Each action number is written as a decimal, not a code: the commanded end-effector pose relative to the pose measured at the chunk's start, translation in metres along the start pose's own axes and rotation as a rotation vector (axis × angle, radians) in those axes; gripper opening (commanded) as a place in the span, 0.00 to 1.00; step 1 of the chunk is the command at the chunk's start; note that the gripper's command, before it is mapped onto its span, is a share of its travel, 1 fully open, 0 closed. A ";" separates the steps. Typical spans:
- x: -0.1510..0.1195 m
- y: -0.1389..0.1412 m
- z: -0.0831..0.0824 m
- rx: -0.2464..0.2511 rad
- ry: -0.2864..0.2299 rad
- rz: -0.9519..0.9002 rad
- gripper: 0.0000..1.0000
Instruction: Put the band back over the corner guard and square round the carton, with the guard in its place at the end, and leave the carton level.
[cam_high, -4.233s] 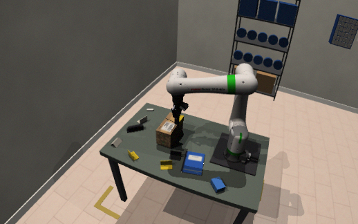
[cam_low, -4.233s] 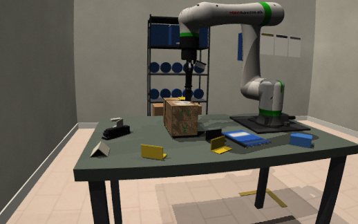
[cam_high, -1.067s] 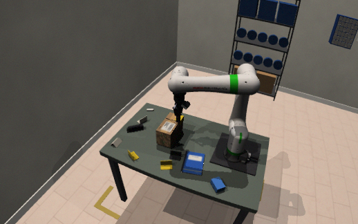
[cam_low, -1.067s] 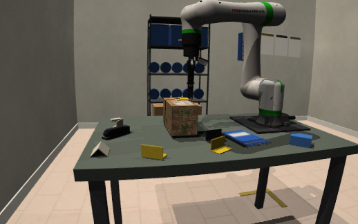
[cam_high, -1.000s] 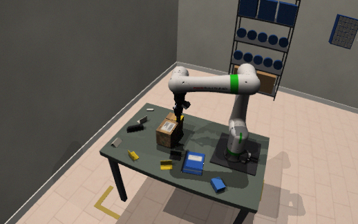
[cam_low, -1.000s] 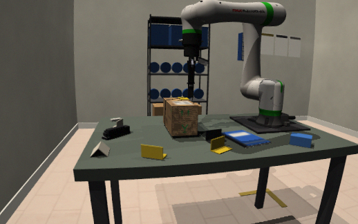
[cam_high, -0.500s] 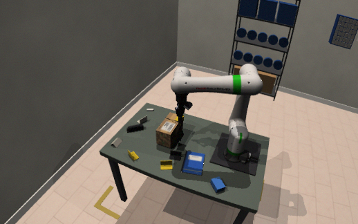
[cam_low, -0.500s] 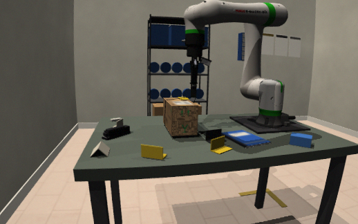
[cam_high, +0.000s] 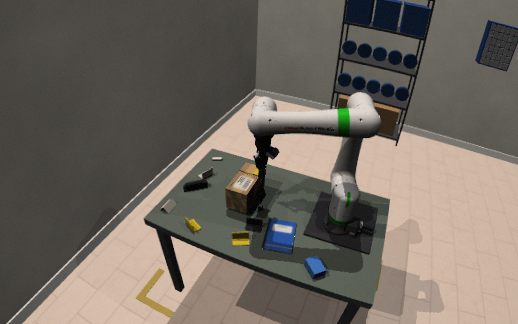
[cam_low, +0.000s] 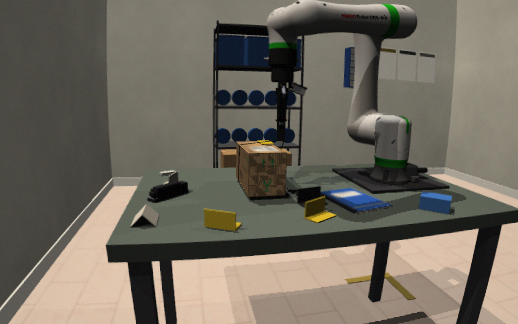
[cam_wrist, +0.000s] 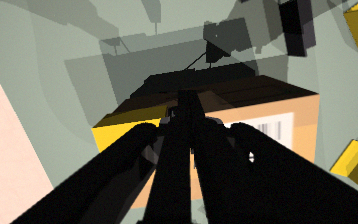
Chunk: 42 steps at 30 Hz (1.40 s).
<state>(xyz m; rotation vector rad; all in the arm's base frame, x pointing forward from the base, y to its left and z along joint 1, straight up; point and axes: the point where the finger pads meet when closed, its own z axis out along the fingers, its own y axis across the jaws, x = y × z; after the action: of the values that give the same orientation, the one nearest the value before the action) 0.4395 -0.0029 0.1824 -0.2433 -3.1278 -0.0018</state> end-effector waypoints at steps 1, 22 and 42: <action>0.000 -0.001 -0.001 0.000 -0.001 0.000 0.10; -0.006 -0.030 -0.001 0.000 -0.001 0.000 0.10; -0.012 -0.063 -0.001 0.000 -0.001 0.000 0.10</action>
<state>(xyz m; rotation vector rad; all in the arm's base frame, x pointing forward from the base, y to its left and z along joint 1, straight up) 0.4414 -0.0638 0.1824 -0.2434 -3.1279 -0.0015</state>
